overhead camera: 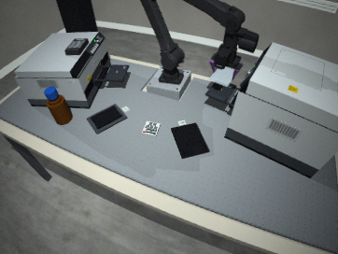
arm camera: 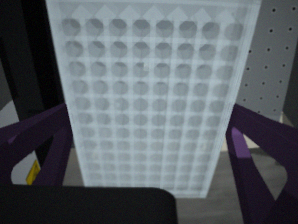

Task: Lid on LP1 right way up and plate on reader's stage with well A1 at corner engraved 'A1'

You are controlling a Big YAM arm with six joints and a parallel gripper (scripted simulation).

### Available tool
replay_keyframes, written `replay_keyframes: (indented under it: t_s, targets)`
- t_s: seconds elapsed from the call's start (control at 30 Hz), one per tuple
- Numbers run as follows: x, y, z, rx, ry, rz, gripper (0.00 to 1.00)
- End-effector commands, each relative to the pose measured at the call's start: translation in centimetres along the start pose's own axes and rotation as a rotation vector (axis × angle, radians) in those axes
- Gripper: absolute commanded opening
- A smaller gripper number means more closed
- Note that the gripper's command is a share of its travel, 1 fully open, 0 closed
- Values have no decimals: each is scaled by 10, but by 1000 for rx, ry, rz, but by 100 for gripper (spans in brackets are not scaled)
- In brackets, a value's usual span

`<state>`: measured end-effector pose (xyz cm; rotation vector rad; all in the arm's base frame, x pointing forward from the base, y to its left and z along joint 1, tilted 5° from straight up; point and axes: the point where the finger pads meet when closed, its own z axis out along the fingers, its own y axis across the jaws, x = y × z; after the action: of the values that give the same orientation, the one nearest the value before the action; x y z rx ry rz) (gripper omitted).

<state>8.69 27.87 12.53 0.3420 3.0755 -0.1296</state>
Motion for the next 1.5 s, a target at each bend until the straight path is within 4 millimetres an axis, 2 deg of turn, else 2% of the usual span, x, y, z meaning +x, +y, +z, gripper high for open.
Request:
replay_keyframes:
  t_s: [0.0, 0.2, 0.57, 0.8, 1.07, 1.27, 1.47]
  targets:
    - [6, 5, 6, -16, 3, 0, 86]
    - [5, 6, 2, -13, 3, 1, 86]
    - [7, 3, 20, 1, 3, 0, 86]
    - [7, 8, 12, -31, 3, 2, 86]
    - [9, 3, 28, -1, 3, 0, 86]
    - [8, 7, 22, -17, 3, 1, 86]
    - [10, 4, 31, -8, 3, 1, 86]
